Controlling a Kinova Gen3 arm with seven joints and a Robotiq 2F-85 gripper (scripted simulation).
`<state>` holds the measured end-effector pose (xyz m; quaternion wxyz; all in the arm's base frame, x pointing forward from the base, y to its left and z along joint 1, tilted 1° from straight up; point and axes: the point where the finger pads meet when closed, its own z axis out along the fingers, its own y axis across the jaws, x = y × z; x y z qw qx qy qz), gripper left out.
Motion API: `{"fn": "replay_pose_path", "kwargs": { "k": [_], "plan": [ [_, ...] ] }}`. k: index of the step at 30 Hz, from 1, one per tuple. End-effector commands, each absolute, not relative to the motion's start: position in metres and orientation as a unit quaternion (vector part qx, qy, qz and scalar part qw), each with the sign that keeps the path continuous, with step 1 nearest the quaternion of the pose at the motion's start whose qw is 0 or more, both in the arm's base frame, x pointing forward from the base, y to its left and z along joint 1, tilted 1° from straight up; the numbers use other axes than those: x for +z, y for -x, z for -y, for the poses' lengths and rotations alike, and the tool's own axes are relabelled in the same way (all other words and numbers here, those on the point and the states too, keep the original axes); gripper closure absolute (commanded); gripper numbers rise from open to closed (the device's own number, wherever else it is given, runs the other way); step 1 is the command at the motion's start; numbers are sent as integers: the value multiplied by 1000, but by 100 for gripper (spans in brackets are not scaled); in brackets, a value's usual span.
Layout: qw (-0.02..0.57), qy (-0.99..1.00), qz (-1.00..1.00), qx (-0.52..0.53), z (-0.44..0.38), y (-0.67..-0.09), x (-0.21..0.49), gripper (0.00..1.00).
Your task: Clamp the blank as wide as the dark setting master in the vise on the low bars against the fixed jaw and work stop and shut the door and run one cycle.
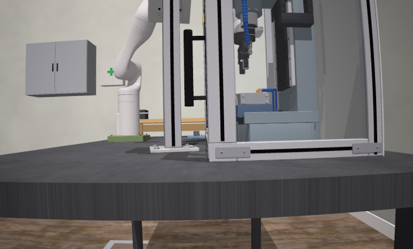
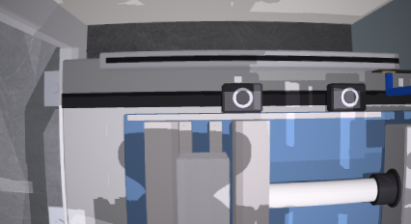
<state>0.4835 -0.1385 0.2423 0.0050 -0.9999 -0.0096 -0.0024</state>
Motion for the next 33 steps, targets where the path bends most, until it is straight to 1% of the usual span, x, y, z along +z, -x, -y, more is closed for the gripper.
{"fn": "replay_pose_path", "kwargs": {
  "k": [1,14,19,31,33],
  "plan": [
    [5,1000,10,-3,139,-484,254,0],
    [5,1000,10,-3,139,-484,257,0],
    [5,1000,10,-3,144,-434,257,0],
    [5,1000,10,-3,144,-434,257,0],
    [5,1000,10,-3,147,-414,257,0]
  ]
}}
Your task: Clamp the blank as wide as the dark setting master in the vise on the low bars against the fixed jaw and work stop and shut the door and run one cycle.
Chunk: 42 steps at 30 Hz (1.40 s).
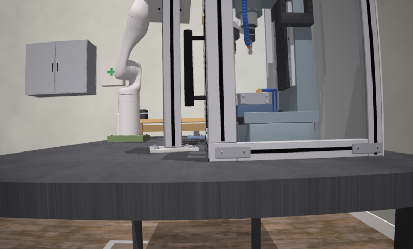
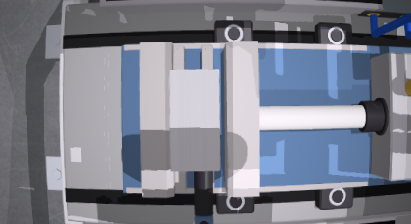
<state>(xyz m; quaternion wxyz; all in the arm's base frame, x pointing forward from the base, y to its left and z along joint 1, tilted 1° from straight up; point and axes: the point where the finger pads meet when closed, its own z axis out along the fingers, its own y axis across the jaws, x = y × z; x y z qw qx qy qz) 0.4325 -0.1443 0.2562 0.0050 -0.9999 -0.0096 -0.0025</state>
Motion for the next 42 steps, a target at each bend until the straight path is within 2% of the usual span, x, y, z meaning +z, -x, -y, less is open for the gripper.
{"fn": "replay_pose_path", "kwargs": {
  "k": [1,3,15,20,32,37,42],
  "plan": [
    [5,1000,10,-3,148,-404,257,0],
    [4,1000,10,-3,150,-384,257,0],
    [4,1000,10,-3,150,-384,257,0],
    [4,1000,10,-3,156,-335,256,0],
    [4,1000,10,-3,156,-335,256,0],
    [4,1000,10,-3,161,-285,256,0],
    [4,1000,10,-3,161,-285,256,0]
  ]
}}
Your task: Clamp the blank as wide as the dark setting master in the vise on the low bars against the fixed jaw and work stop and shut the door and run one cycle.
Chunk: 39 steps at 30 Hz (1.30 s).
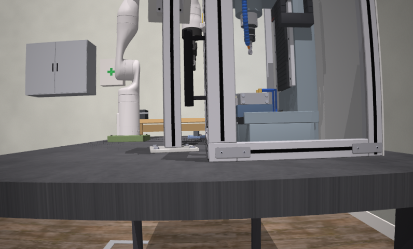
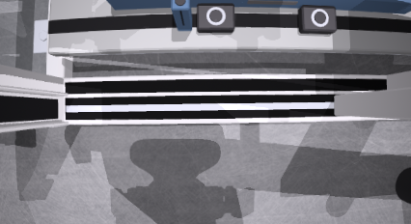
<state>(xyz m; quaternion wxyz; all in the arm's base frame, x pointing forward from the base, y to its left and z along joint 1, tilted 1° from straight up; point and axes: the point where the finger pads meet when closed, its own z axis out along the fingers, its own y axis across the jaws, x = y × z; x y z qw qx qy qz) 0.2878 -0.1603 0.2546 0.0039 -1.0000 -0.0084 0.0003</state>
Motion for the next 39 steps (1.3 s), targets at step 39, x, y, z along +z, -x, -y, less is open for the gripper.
{"fn": "replay_pose_path", "kwargs": {
  "k": [39],
  "plan": [
    [4,1000,10,-3,168,-222,255,0]
  ]
}}
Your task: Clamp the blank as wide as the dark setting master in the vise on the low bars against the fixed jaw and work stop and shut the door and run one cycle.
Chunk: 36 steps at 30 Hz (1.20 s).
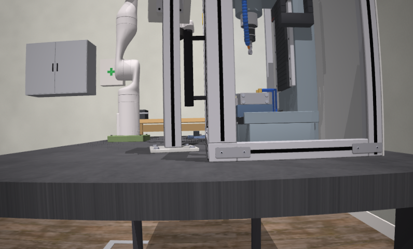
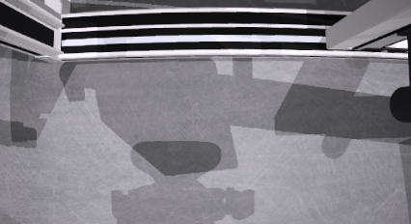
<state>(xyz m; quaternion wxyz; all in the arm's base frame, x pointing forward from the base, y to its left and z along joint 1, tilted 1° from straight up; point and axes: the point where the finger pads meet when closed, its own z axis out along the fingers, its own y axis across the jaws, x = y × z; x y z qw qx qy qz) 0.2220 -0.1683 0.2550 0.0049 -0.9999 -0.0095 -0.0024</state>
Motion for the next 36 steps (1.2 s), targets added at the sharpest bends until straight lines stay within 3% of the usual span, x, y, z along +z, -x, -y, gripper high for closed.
{"fn": "replay_pose_path", "kwargs": {
  "k": [1,2,3,36],
  "plan": [
    [4,1000,10,-3,168,-222,255,0],
    [4,1000,10,-3,168,-222,255,0],
    [4,1000,10,-3,168,-222,255,90],
    [4,1000,10,-3,168,-222,255,90]
  ]
}}
